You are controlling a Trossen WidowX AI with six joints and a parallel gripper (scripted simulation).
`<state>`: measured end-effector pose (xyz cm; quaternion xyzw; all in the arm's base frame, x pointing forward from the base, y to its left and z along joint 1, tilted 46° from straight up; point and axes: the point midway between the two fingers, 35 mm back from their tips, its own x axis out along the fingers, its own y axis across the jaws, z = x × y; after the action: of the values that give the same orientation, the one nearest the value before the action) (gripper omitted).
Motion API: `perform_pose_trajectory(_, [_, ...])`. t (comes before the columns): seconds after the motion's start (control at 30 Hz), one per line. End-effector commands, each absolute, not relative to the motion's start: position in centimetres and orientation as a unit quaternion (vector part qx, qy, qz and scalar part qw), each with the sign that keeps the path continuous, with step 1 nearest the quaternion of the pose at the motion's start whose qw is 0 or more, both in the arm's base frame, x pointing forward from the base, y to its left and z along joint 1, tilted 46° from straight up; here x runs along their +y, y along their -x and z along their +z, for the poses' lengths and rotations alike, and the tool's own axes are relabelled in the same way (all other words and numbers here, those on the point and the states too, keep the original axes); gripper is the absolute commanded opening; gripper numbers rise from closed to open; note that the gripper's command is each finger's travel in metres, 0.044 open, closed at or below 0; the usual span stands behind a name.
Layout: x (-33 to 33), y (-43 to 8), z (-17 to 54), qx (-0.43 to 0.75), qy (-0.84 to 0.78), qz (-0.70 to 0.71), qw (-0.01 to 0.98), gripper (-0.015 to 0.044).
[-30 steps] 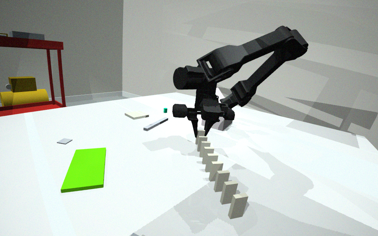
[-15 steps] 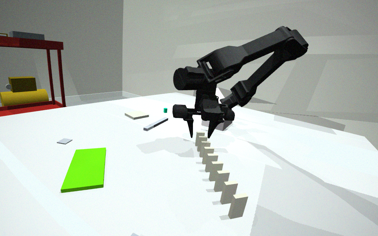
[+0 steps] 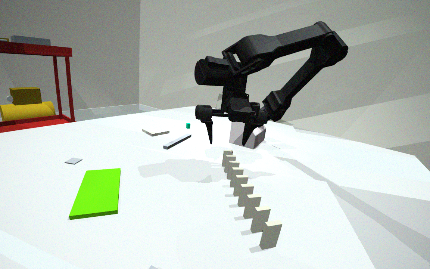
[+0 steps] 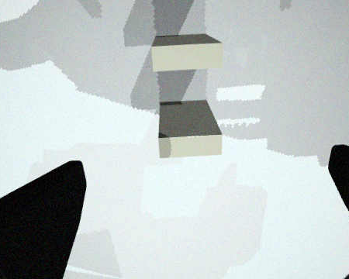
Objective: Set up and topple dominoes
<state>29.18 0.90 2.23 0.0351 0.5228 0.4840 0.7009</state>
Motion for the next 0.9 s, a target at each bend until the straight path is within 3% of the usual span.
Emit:
perform_pose_trajectory(0.0, [-3.8,-29.2,6.6,0.521,-0.026,0.48,0.705,0.044])
perform_pose_trajectory(0.33, [-5.7,-28.7,8.8,0.522,-0.033,0.484,0.701,0.044])
perform_pose_trajectory(0.6, [-4.7,-27.8,6.3,0.641,-0.24,0.309,0.66,0.023])
perform_pose_trajectory(0.87, [-3.4,-26.3,3.4,0.709,-0.465,0.054,0.527,0.002])
